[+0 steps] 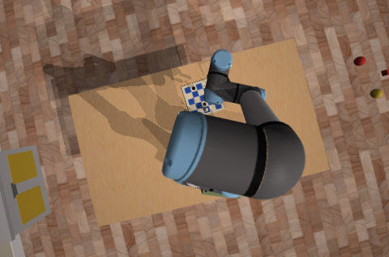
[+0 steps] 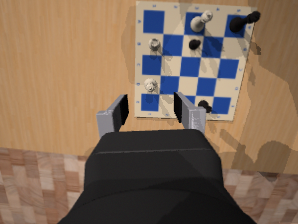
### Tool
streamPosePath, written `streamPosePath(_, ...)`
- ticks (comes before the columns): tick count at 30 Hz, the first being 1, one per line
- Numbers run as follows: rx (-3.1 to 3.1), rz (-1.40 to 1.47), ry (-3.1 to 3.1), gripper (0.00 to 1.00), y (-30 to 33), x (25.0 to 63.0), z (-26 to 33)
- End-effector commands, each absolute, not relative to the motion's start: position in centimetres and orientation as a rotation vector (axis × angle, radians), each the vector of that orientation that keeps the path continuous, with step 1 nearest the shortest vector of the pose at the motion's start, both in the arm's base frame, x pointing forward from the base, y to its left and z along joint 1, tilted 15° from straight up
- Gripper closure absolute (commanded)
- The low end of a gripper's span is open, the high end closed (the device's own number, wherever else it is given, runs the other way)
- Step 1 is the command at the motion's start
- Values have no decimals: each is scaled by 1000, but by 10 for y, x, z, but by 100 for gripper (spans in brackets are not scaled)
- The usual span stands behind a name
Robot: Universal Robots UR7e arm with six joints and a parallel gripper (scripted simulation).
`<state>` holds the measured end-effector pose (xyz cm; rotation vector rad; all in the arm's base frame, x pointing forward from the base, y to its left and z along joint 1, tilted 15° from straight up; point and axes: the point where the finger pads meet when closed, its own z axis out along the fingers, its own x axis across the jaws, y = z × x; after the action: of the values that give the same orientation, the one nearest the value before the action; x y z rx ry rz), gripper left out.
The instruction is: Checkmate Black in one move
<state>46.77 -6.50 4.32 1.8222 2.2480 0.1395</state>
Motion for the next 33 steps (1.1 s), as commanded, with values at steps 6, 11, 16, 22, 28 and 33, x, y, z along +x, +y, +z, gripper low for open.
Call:
streamPosePath(6,1813,139,2253,0,-65,468,44)
streamPosePath(11,1793,136,2268,0,-65,468,43)
streamPosePath(16,1715,123,2325,0,-66,468,41)
streamPosePath(22,1534,96,2442,0,-68,467,37)
streamPosePath(28,1360,70,2540,0,-70,468,34)
streamPosePath(33,1091,31,2663,0,-72,468,29)
